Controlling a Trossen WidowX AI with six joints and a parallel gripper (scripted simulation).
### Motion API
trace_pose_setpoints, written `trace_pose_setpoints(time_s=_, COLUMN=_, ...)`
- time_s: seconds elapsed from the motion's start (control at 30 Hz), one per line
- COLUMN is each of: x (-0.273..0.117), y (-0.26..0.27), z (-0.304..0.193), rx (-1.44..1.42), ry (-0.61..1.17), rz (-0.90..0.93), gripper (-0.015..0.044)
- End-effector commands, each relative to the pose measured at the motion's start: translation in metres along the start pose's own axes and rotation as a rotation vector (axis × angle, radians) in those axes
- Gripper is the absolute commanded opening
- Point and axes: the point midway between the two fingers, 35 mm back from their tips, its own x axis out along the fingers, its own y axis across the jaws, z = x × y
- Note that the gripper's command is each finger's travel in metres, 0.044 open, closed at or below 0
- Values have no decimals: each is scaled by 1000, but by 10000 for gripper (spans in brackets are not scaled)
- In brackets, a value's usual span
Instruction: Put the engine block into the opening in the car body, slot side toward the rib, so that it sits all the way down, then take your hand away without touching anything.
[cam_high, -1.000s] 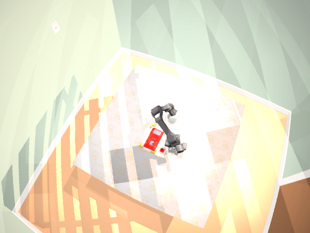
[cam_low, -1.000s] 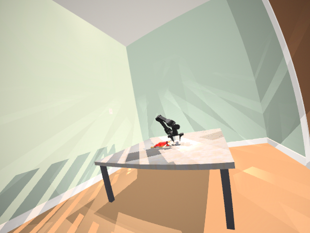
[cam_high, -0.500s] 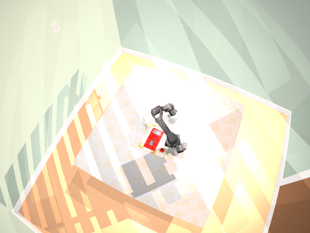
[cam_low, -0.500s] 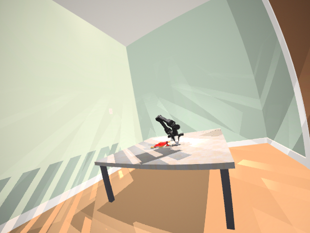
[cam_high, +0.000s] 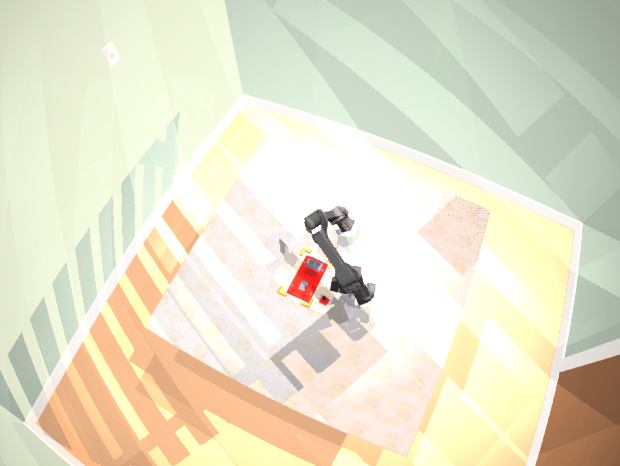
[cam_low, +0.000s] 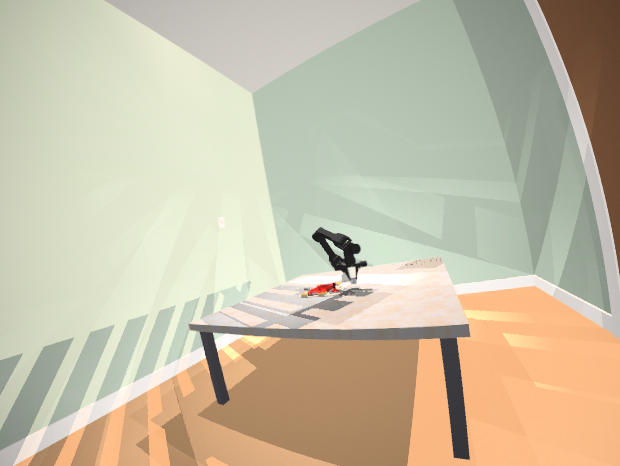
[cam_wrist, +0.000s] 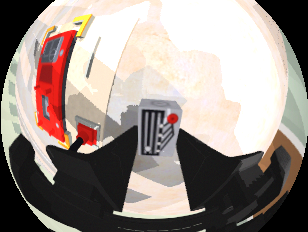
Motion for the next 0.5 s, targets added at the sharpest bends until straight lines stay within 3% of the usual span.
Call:
trace_pose_setpoints(time_s=0.0, x=-19, y=0, z=-4, rx=14, ry=13, rz=-13, gripper=0)
trace_pose_setpoints(time_s=0.47, x=-63, y=0, z=-2, rx=13, ry=13, rz=-14, gripper=0)
